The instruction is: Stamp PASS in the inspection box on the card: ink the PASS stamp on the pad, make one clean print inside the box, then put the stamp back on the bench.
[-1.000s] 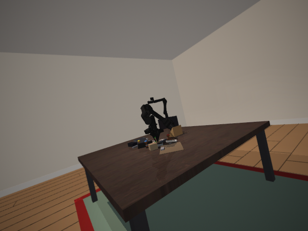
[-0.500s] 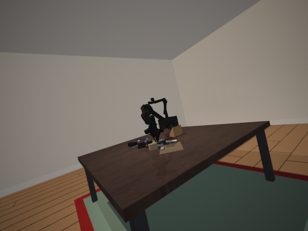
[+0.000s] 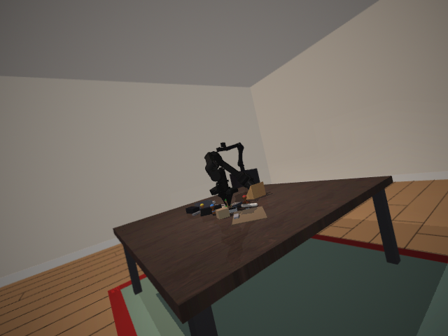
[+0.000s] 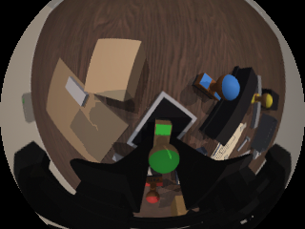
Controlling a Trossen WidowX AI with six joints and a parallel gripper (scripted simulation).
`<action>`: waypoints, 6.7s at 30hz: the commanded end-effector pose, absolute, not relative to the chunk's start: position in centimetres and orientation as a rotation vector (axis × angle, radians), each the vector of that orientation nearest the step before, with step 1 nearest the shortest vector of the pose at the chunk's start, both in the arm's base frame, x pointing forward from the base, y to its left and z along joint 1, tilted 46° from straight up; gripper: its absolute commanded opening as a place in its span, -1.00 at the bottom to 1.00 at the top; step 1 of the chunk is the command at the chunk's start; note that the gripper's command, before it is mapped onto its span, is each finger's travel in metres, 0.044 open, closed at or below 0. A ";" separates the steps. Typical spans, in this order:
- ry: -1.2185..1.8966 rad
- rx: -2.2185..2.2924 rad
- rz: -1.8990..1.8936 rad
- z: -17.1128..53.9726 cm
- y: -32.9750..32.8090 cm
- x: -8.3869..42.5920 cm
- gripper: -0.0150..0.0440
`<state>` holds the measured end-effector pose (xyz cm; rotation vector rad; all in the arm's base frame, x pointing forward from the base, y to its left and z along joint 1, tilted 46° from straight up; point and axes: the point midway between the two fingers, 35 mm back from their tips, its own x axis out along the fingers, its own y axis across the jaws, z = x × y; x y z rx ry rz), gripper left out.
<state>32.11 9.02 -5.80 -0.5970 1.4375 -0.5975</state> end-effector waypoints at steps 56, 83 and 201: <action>1.419 -0.555 -0.631 0.0 11.6 31.7 -0.49; 1.282 -0.310 -0.843 8.7 2.3 27.7 -0.49; 1.262 -0.300 -0.847 4.3 -3.0 27.6 -0.49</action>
